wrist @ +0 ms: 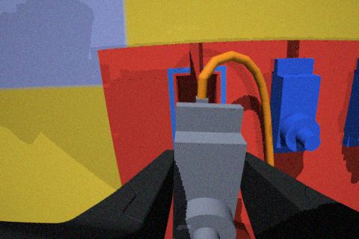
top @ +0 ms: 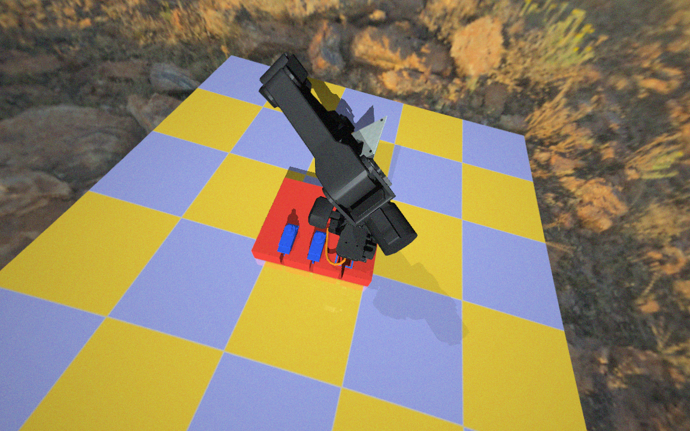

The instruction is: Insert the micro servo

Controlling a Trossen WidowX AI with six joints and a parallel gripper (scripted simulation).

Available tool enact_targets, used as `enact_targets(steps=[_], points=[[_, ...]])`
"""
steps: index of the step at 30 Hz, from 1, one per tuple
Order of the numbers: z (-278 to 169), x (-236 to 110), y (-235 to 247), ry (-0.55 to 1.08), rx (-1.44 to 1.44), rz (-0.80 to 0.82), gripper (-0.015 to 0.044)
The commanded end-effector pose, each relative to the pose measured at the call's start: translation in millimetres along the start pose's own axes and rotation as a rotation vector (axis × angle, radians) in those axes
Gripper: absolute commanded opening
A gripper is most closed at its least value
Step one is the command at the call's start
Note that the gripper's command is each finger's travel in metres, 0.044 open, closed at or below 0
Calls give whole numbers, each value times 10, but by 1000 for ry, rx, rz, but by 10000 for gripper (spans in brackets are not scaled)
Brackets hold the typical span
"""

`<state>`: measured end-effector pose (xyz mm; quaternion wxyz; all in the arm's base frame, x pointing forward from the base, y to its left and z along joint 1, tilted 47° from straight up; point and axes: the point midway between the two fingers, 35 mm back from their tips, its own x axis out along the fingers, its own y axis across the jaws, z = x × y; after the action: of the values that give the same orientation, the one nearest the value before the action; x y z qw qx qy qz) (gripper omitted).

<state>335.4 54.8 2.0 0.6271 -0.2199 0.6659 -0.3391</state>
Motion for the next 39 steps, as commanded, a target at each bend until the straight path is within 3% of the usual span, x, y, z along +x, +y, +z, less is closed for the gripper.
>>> enact_targets(steps=[1, 39], points=[[110, -28, 2, -10, -24, 2, 0], [132, 204, -3, -10, -89, 0, 0]])
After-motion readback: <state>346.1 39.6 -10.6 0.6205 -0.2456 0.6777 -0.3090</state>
